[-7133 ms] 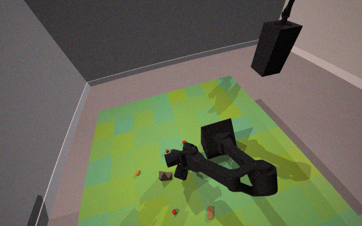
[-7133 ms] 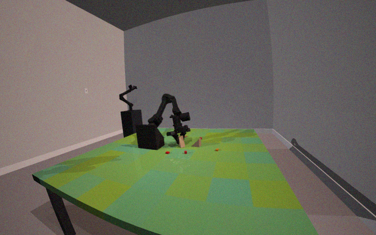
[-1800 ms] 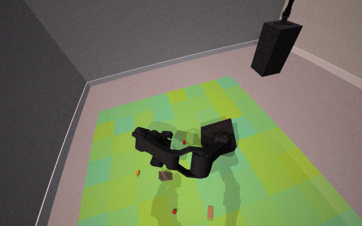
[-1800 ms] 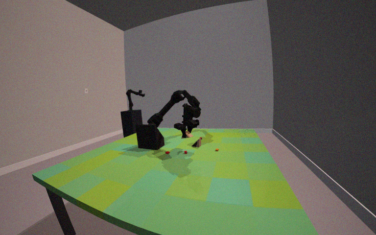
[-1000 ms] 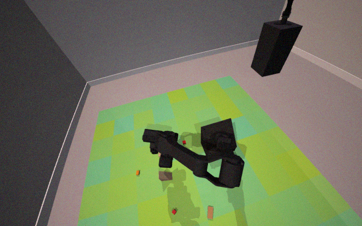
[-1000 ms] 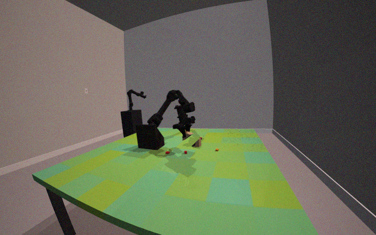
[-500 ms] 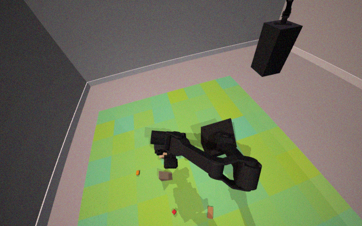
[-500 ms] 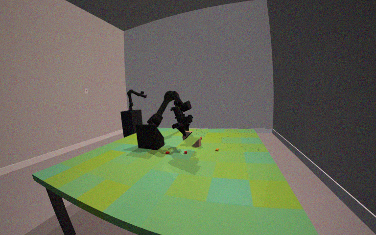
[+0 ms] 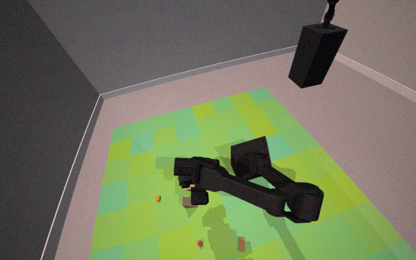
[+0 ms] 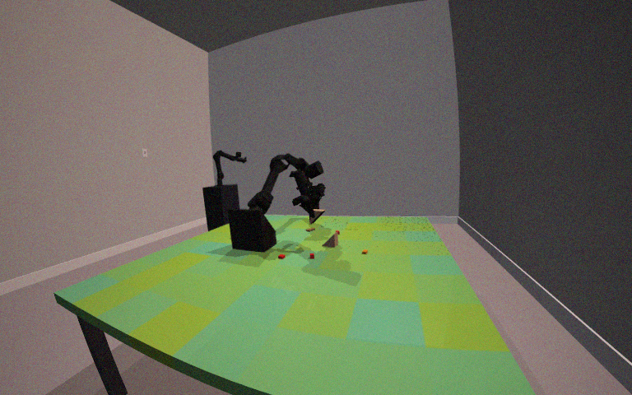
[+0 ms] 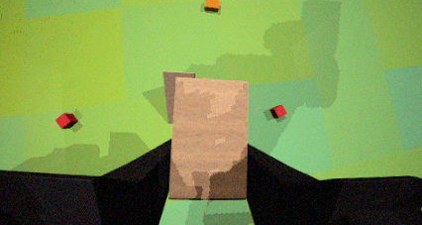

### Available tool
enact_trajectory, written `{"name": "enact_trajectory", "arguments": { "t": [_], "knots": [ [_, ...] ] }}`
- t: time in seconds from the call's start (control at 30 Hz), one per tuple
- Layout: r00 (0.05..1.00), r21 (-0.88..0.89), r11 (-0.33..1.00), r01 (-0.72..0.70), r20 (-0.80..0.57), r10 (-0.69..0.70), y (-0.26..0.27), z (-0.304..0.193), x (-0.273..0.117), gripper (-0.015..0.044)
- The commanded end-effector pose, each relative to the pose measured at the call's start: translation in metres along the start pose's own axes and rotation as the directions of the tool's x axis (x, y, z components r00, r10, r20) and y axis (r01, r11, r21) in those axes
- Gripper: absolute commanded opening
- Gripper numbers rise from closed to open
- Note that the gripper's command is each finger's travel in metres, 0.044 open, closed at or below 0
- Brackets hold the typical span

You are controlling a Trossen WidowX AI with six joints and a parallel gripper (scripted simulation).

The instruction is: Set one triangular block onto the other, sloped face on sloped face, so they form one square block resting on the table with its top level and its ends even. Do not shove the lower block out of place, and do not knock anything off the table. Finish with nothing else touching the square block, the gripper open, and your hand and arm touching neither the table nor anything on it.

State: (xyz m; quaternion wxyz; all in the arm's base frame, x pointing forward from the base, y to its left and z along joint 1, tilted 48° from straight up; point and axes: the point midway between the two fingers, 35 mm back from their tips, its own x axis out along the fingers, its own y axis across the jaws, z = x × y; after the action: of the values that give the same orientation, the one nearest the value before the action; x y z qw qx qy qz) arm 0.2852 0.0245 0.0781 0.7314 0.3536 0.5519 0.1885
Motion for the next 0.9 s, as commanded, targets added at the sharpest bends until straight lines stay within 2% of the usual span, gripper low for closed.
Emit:
{"name": "enact_trajectory", "arguments": {
  "t": [0.0,0.3,0.87],
  "knots": [
    [1.000,-0.003,1.000,-0.001,0.007,0.001,0.014,-0.002,-0.012,0.0000],
    [1.000,-0.003,1.000,0.000,0.006,0.000,0.031,-0.007,-0.022,0.0000],
    [1.000,-0.004,1.000,-0.004,0.008,0.004,0.033,-0.007,0.054,0.0000]
  ]
}}
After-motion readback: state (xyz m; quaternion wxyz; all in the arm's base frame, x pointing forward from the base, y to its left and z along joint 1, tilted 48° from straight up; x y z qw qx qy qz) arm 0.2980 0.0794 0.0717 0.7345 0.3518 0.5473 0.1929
